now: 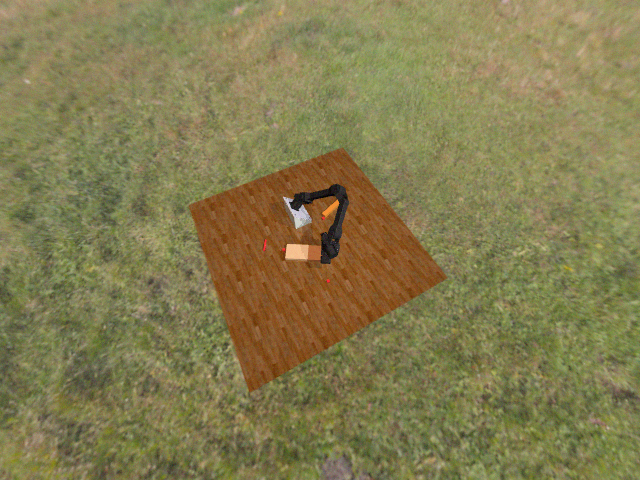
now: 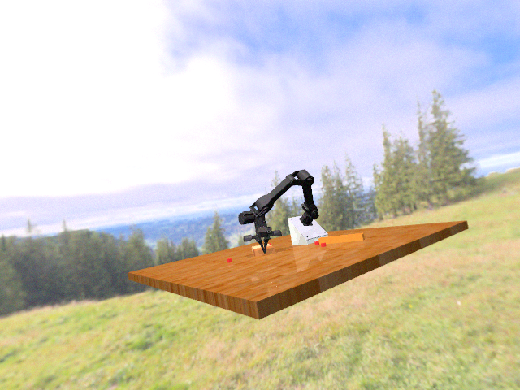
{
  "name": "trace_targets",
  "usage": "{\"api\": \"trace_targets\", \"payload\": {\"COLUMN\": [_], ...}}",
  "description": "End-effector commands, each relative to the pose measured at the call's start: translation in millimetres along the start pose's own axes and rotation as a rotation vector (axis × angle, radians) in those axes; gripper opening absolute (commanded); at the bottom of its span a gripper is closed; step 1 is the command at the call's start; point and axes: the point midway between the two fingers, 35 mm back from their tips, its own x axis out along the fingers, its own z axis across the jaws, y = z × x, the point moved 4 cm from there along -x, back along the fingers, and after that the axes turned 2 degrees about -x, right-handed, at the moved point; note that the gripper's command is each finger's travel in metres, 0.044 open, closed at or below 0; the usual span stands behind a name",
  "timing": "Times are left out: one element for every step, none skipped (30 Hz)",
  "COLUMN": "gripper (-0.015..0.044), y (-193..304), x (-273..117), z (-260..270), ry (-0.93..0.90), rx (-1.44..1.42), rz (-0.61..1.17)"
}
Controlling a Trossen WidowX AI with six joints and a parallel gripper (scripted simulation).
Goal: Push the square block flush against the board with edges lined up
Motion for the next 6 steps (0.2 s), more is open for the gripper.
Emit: {"api": "trace_targets", "payload": {"gripper": [0.0, 0.0, 0.0, 0.0, 0.0, 0.0], "y": [2.1, 0.9, -0.6, -2.2, -3.8, -5.4], "x": [2.4, 2.4, 2.4, 2.4, 2.4, 2.4], "z": [1.1, 0.9, 0.7, 0.5, 0.3, 0.1], "ry": [-0.005, -0.005, -0.005, -0.005, -0.005, -0.005], "rx": [0.001, 0.001, 0.001, 0.001, 0.001, 0.001], "rz": [0.01, 0.01, 0.01, 0.01, 0.01, 0.01]}}
